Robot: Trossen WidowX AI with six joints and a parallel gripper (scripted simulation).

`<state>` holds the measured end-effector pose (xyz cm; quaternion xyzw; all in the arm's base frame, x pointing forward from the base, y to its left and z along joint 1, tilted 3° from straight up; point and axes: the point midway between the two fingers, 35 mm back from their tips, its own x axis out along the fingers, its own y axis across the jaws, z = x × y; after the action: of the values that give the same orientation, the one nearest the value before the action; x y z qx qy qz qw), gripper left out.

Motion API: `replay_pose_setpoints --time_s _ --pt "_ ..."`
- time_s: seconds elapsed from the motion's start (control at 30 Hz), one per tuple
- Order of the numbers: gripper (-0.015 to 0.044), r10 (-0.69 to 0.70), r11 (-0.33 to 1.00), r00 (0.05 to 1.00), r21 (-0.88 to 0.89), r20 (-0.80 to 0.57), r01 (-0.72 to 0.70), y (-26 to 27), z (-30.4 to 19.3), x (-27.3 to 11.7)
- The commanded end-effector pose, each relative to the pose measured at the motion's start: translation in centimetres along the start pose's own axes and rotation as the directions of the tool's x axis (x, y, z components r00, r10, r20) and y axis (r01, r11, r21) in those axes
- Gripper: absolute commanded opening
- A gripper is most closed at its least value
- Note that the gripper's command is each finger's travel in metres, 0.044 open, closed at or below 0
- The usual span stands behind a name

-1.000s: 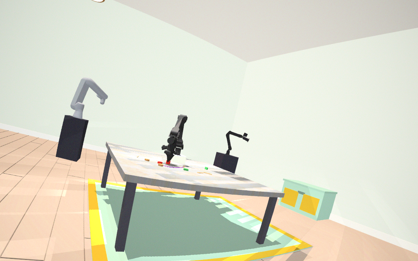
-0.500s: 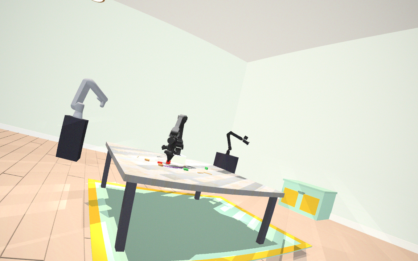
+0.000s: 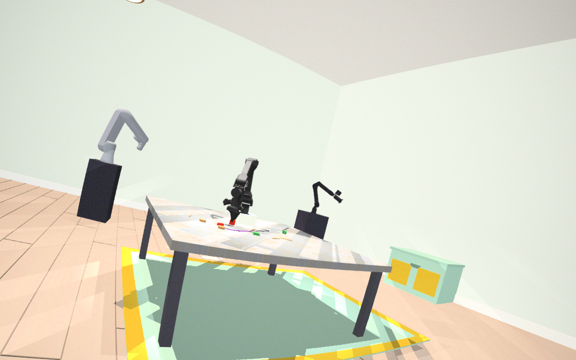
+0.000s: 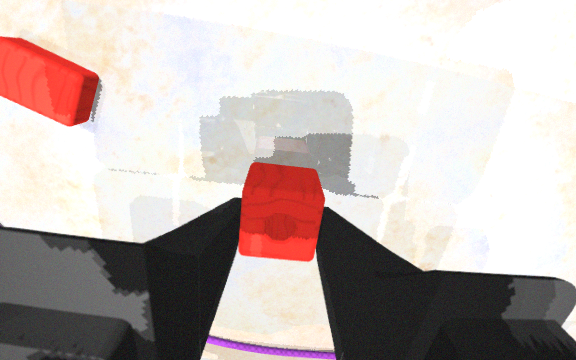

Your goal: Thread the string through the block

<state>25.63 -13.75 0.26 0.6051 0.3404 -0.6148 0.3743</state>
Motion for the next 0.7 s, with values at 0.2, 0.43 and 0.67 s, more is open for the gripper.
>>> replay_pose_setpoints --time_s 0.2,0.43,0.67 --pt "0.0000 0.016 1.000 1.000 0.002 -0.001 -0.016 0.36 -0.01 -0.57" --pt "0.0000 0.014 1.000 1.000 0.002 0.016 -0.014 0.35 -0.10 -0.52" --pt "0.0000 0.014 1.000 0.988 0.002 0.157 -0.015 0.34 -0.91 -0.33"
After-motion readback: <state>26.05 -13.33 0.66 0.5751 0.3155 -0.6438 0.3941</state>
